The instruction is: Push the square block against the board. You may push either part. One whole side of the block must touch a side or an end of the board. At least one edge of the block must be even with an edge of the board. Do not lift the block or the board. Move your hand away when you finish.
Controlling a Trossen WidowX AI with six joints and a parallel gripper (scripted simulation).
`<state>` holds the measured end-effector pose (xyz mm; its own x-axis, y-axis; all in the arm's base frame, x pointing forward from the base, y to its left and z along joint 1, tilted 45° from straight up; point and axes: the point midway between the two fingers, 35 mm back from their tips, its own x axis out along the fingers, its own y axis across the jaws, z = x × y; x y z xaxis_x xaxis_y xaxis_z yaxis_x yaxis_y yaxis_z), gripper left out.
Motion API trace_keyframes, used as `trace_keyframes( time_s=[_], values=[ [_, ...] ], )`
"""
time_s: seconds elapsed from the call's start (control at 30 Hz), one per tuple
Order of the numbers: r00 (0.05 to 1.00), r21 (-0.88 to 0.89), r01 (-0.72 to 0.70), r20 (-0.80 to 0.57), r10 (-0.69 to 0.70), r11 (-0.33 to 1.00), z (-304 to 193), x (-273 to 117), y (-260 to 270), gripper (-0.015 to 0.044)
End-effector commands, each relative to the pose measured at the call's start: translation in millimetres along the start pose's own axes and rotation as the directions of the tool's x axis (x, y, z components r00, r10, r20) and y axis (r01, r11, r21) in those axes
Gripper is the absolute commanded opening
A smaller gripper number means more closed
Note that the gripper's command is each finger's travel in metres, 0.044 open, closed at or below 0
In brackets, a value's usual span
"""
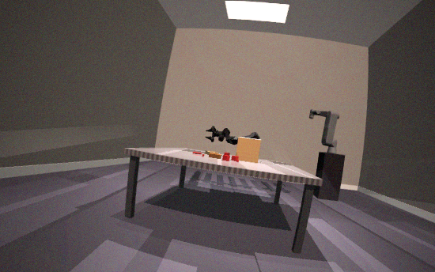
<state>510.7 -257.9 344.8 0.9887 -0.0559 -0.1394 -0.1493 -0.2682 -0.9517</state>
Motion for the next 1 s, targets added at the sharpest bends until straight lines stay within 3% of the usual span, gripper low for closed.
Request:
trace_keyframes(
  time_s=[0.0,0.47,0.97],
  values=[
    [1.000,0.000,0.000,0.000,0.000,1.000,0,0,0,0.0374],
    [0.971,-0.119,0.161,-0.158,-0.179,0.980,-51,-73,-74,0.0006],
    [0.859,-0.477,0.253,-0.290,-0.423,0.842,-68,-174,-174,0.0000]
  ],
)
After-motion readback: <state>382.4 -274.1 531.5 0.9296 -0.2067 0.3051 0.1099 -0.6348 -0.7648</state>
